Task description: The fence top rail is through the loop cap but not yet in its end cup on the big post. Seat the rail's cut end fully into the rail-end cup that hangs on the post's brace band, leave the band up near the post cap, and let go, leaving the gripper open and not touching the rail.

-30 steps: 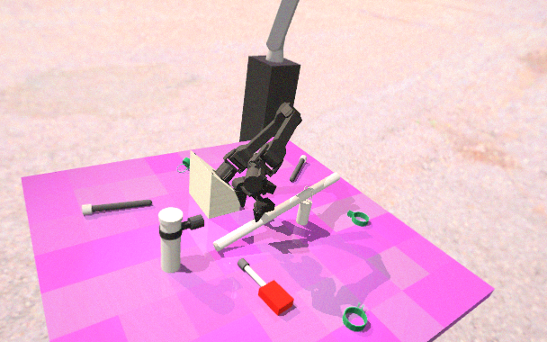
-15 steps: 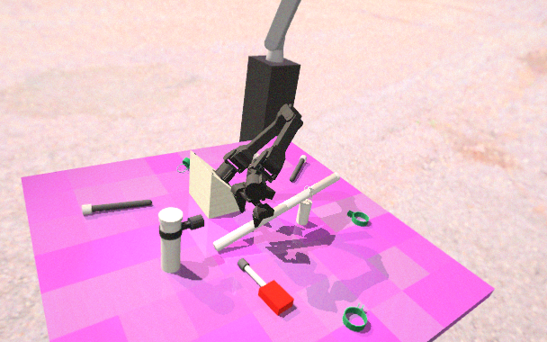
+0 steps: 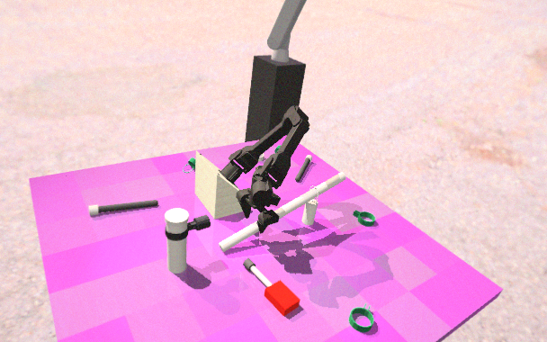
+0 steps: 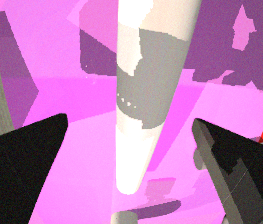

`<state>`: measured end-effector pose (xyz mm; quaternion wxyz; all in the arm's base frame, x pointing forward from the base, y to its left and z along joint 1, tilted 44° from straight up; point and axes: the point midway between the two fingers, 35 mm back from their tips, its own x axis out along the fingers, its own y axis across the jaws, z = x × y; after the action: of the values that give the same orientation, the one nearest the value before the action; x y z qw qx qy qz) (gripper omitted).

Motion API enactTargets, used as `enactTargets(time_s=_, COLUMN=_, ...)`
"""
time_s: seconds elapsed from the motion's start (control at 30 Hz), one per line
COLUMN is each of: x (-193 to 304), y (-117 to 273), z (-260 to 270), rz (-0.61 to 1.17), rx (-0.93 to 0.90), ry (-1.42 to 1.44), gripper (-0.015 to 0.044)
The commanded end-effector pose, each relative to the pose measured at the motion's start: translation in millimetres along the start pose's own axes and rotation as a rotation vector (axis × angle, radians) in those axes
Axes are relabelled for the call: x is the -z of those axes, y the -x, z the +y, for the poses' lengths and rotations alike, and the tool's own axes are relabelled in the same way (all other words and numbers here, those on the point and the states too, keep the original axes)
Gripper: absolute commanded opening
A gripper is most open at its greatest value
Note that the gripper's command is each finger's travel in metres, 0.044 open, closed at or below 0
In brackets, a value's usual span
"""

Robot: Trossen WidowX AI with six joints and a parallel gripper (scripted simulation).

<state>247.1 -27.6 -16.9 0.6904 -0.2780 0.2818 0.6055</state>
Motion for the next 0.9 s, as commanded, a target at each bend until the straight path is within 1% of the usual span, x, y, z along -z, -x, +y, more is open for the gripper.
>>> enactTargets(time_s=0.0, x=0.1, y=-10.0, z=1.6, rz=-0.008, rx=-0.006, ry=-0.009, gripper=0.0440)
enactTargets(time_s=0.57, x=-1.5, y=-33.2, z=3.5, rz=-0.012, rx=-0.006, ry=-0.009, gripper=0.0440)
enactTargets(time_s=0.83, x=-1.5, y=-33.2, z=3.5, rz=-0.012, rx=-0.006, ry=-0.009, gripper=0.0230)
enactTargets(time_s=0.87, x=-1.5, y=-33.2, z=3.5, rz=-0.012, rx=-0.006, ry=-0.009, gripper=0.0223)
